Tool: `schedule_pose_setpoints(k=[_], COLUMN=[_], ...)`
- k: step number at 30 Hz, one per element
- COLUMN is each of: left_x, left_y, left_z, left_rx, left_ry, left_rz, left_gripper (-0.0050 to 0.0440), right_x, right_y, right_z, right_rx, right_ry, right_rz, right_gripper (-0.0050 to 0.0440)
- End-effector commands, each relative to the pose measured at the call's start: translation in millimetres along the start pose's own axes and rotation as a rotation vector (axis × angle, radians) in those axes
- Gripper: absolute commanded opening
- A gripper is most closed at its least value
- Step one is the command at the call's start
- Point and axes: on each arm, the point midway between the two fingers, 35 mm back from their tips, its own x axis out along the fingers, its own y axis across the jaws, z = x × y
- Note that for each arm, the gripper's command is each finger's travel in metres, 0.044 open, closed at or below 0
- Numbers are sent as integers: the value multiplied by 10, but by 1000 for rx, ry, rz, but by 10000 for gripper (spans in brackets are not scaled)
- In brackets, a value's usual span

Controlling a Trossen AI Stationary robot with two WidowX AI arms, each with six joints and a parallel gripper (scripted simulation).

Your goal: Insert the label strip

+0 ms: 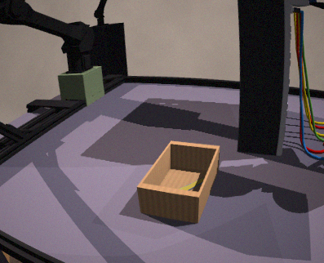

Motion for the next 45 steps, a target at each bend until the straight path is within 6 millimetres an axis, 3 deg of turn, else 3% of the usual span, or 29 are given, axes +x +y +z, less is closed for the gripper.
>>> schedule_pose_setpoints(k=[1, 45], left_x=[-1, -1], left_y=[-5, -5], left_z=[24, 24], left_rx=[5, 5], left_ry=[-1, -1], left_rz=[0, 0], left_gripper=[440, 440], right_x=[-9, -11], right_y=[72, 63], right_z=[28, 122], right_rx=[15, 15], right_ry=[0, 0], right_rz=[16, 16], right_gripper=[-50, -50])
